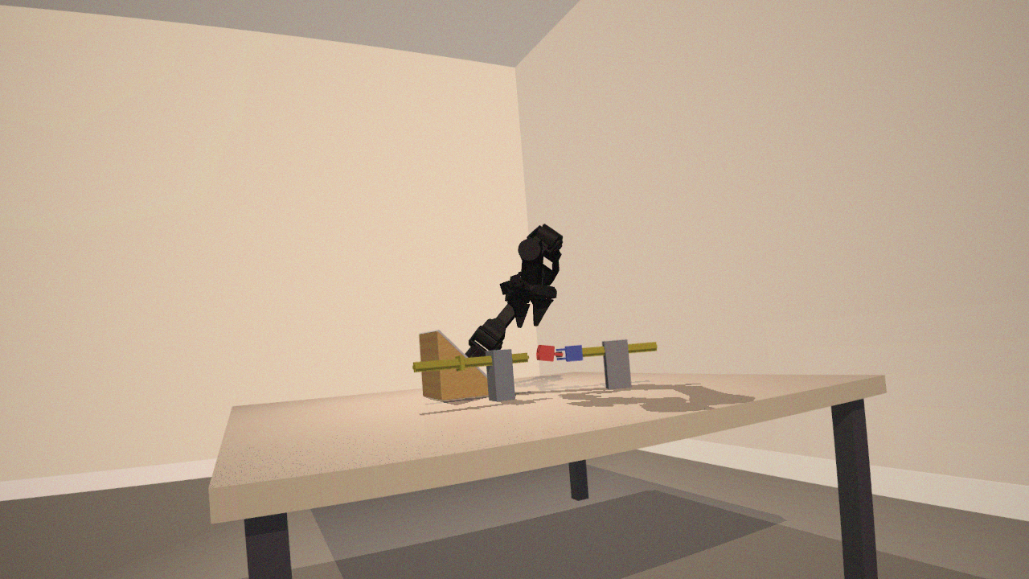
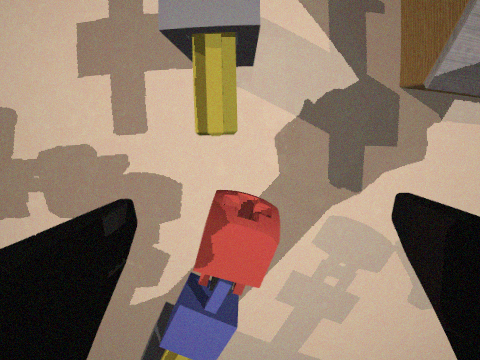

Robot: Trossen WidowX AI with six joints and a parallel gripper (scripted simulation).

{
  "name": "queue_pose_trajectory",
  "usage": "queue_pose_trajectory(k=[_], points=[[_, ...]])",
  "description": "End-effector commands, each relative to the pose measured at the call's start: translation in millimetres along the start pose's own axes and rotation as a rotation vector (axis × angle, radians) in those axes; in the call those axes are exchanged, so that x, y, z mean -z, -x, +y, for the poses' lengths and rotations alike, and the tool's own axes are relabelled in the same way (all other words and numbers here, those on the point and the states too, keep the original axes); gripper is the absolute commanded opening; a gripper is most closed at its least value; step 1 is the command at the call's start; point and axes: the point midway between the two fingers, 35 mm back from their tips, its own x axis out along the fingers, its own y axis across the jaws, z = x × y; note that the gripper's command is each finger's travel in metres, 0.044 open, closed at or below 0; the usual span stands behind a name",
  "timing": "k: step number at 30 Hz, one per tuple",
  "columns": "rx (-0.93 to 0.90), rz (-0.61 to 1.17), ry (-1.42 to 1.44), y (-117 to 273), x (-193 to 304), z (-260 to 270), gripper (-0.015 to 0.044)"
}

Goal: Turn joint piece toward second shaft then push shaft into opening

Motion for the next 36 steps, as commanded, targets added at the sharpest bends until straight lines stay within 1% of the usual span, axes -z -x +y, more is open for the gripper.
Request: queue_pose_trajectory(k=[1,7,13,30,36], points=[[0.010,-0.006,-0.103,-0.4,0.1,0.1,0.0440],[0.018,-0.008,-0.274,-2.1,0.2,0.4,0.0440],[0.019,-0.008,-0.294,-5.0,0.6,0.9,0.0440],[0.039,0.004,-0.307,-75.9,14.1,2.0,0.0440],[0.040,0.005,-0.307,-76.5,26.2,5.8,0.0440]])
